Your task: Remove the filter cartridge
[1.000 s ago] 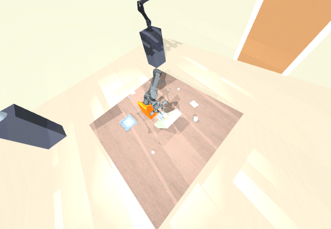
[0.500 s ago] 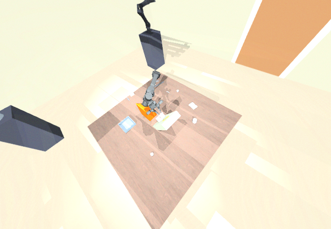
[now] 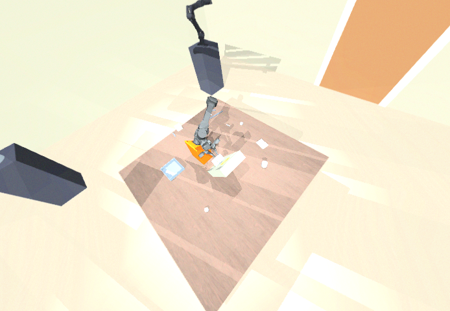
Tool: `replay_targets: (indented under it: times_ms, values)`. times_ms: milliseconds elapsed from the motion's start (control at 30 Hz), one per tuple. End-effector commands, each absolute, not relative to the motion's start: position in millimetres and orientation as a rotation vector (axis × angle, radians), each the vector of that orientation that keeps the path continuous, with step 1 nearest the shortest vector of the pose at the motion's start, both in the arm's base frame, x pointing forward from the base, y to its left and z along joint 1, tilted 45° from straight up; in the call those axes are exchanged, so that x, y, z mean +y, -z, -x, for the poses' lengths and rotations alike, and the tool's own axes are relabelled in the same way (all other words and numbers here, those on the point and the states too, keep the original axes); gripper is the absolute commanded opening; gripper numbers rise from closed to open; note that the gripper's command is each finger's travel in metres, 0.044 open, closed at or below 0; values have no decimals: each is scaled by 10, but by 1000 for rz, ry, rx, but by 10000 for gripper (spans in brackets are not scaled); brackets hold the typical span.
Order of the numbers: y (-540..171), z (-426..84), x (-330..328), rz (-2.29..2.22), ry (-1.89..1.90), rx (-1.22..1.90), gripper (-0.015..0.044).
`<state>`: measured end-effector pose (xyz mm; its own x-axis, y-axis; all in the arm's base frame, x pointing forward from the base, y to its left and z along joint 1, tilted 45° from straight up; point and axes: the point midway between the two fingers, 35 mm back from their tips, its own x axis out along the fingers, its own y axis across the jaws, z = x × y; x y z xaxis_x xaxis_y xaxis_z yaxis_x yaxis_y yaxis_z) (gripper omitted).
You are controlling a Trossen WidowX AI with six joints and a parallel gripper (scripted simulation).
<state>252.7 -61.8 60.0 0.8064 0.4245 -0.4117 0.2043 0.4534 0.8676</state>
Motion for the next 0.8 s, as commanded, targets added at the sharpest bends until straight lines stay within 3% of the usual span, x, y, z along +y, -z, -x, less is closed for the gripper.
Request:
replay_targets:
  times_ms: [0,133,500,767]
  values:
    - [-563,-2476,-560,-1104,-146,642,0]
    - [-581,-2508,-596,-1113,-148,652,101]
    - [-564,-2479,-563,-1105,-146,643,101]
    - [-1024,-2836,-1015,-1103,-146,641,101]
